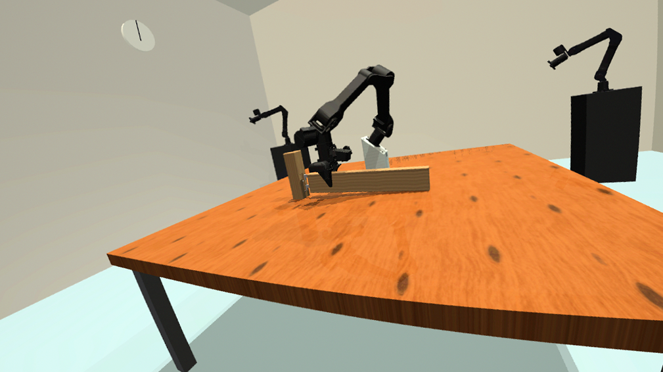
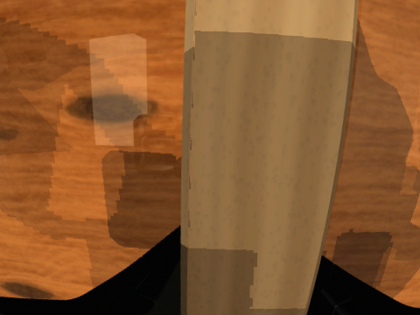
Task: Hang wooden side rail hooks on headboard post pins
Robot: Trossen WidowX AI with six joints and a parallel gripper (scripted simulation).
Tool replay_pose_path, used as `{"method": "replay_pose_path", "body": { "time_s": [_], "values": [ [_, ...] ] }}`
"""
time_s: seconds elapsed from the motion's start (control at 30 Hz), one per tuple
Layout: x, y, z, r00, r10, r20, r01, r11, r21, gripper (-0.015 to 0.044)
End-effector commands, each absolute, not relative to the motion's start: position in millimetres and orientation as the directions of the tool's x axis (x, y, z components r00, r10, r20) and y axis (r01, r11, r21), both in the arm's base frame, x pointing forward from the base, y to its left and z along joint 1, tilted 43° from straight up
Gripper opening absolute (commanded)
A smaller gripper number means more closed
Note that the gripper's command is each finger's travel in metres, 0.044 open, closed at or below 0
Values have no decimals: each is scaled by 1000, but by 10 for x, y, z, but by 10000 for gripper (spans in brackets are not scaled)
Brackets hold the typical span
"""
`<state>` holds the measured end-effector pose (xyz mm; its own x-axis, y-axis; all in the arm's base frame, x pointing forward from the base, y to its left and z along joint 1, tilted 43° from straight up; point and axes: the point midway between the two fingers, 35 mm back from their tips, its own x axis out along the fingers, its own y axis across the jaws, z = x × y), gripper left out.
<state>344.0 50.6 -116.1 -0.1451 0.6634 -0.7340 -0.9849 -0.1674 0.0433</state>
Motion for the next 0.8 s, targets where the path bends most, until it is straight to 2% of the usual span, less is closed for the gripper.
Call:
{"method": "replay_pose_path", "body": {
  "time_s": [0.0, 0.77],
  "values": [
    [3463, 470, -1158, -138, 662, -737, -986, -164, 38, 0],
    [3471, 444, -1161, -138, 662, -737, -986, -164, 38, 0]
  ]
}}
